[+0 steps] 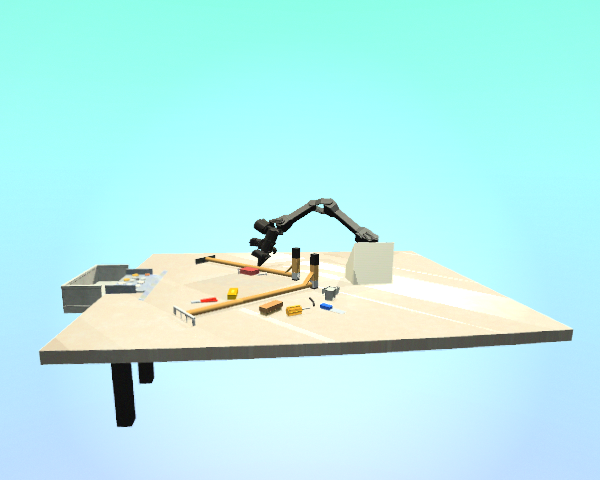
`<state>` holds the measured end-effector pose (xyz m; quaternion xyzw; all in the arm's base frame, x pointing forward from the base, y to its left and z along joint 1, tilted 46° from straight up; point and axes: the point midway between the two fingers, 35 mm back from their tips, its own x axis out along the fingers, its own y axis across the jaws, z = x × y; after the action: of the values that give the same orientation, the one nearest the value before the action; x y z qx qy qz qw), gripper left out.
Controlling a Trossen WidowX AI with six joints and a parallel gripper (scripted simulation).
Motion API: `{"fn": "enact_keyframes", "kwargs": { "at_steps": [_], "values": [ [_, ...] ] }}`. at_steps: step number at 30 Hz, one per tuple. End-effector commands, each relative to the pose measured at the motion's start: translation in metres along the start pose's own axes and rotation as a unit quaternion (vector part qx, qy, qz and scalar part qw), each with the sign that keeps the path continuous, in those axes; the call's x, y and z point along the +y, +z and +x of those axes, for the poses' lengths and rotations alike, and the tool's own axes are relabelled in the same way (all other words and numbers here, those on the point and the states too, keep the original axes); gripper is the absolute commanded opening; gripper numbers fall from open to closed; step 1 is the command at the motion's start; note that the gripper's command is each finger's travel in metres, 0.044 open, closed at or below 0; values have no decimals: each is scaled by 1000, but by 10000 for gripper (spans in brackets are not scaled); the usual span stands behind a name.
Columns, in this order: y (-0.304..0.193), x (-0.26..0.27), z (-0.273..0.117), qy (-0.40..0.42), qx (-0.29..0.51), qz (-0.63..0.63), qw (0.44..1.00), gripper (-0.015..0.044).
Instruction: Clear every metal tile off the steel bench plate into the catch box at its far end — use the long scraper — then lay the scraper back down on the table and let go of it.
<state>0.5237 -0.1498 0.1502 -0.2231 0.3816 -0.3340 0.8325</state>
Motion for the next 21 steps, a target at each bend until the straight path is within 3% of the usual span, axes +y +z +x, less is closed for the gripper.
{"fn": "enact_keyframes", "kwargs": {
  "at_steps": [1,21],
  "values": [
    [-1,5,2,2,1,-3,1000,0],
    [6,22,6,3,2,-3,1000,0]
  ]
}}
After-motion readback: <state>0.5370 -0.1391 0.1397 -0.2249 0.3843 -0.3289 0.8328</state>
